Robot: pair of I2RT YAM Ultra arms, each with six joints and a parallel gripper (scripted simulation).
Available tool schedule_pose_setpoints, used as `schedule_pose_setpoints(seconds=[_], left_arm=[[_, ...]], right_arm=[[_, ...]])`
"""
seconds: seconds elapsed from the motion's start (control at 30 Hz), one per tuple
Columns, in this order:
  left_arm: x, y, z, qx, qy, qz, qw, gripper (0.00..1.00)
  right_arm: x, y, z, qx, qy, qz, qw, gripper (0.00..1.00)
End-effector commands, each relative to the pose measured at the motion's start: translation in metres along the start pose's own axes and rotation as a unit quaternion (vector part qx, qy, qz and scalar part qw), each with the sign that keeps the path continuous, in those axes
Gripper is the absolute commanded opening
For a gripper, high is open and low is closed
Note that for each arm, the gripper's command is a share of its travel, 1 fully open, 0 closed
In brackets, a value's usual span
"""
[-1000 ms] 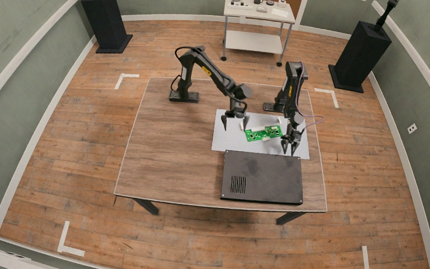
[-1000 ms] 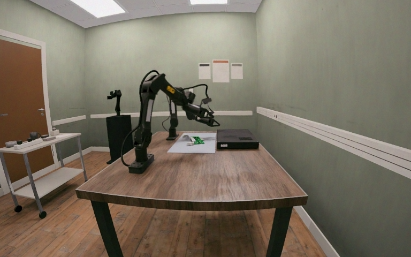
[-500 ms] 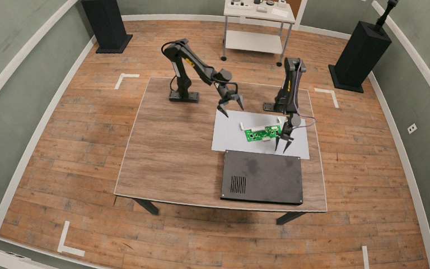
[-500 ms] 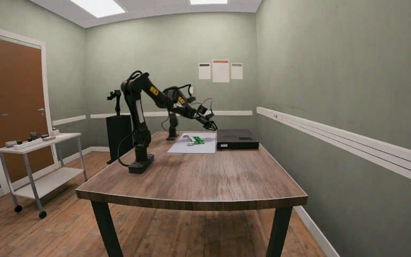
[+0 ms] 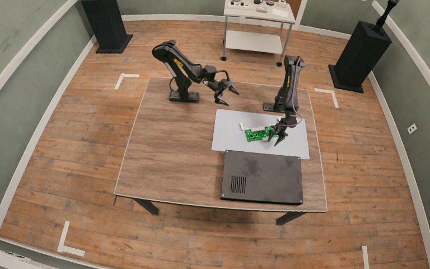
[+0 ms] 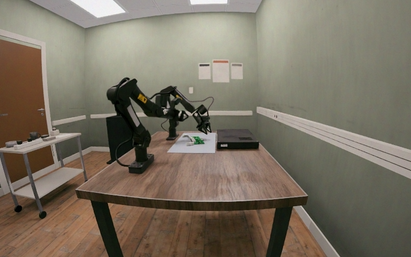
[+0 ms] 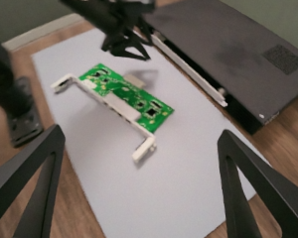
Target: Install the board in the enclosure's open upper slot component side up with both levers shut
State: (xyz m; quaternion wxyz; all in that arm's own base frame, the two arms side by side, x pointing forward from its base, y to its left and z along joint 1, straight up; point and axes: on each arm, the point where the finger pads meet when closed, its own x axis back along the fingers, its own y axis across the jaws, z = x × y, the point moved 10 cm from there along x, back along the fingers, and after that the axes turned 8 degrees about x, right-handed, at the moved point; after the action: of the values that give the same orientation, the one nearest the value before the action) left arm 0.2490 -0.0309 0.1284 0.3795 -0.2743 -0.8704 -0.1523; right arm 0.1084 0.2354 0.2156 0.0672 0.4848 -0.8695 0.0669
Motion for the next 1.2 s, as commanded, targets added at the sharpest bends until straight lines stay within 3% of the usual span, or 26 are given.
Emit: schedule_pose_setpoints(seconds=[0.0,0.23,0.47,0.63,0.87,1.17], left_arm=[[0.016,-0.018,-0.005,-0.082,0.054,0.073,0.992,0.47],[0.034,-0.041,0.0,-0.161,0.09,0.15,0.971,0.47],[0.034,-0.051,0.018,-0.151,0.124,0.148,0.97,0.47],[0.036,-0.072,0.034,-0.178,0.15,0.205,0.951,0.47],[0.037,-0.069,0.025,-0.182,0.137,0.192,0.955,0.47],[0.029,-0.076,0.035,-0.179,0.143,0.188,0.955,0.47]], right_arm=[[0.02,0.011,0.002,0.017,-0.051,-0.066,0.996,1.0],[0.041,0.018,0.02,0.031,-0.077,-0.111,0.99,1.0],[0.043,0.017,0.026,0.027,-0.068,-0.108,0.991,1.0],[0.044,0.017,0.027,0.027,-0.068,-0.108,0.992,1.0],[0.044,0.017,0.027,0.027,-0.068,-0.108,0.992,1.0],[0.044,0.017,0.027,0.027,-0.068,-0.108,0.992,1.0]])
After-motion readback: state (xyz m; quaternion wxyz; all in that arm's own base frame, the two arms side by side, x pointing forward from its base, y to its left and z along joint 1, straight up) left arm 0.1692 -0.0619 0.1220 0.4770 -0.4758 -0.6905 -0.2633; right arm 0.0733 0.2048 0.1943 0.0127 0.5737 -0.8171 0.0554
